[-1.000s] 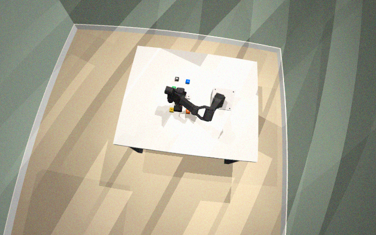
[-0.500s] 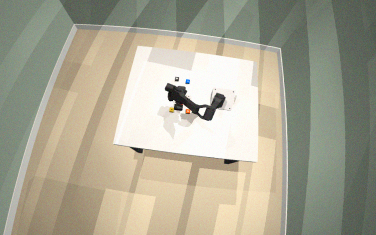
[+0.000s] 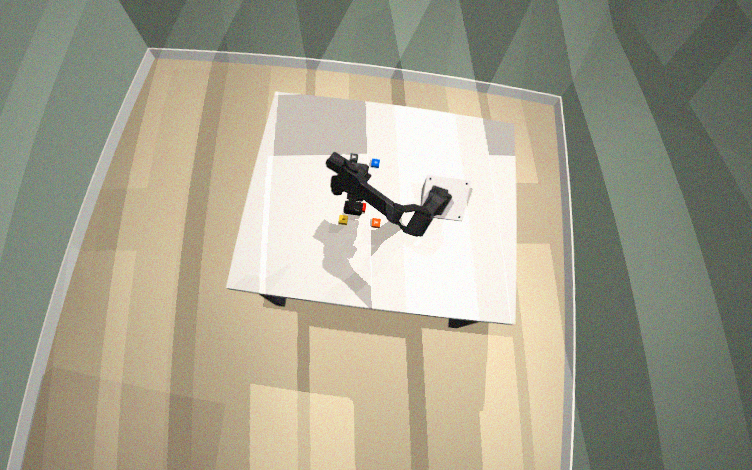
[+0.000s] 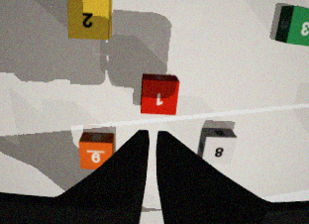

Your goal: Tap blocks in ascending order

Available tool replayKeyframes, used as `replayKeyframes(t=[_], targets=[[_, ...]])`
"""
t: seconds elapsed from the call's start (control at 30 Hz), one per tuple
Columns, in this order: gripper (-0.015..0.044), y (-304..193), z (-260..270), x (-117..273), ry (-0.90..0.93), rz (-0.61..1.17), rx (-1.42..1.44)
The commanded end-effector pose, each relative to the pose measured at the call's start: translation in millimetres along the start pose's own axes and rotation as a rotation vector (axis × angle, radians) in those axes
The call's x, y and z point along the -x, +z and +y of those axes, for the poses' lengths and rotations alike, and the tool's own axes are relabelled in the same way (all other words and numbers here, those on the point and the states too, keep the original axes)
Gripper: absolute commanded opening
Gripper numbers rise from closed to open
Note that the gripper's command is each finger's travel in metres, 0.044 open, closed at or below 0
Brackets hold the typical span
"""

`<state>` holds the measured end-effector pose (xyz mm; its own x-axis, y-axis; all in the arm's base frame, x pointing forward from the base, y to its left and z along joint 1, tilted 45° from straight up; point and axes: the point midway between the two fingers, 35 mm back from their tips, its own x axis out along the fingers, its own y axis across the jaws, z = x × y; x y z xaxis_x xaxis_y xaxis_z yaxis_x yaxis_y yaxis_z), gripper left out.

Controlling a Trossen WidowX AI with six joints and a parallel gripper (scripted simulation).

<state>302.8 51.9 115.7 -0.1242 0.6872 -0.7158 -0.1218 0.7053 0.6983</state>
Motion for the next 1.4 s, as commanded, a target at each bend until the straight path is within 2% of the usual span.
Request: replayKeyframes(t=[0.0, 0.23, 0.47, 1.37], targets=[[0.002, 31.8, 35.6, 1.2, -0.003, -0.001, 0.018], [0.002, 44.2, 52.0, -0.2, 0.008, -0.006, 0.015], [0.002, 44.7, 53.3, -76.5, 0.011, -0.007, 0.016], [0.002, 44.5, 53.9, -108.5, 0.012, -0.007, 0.016]])
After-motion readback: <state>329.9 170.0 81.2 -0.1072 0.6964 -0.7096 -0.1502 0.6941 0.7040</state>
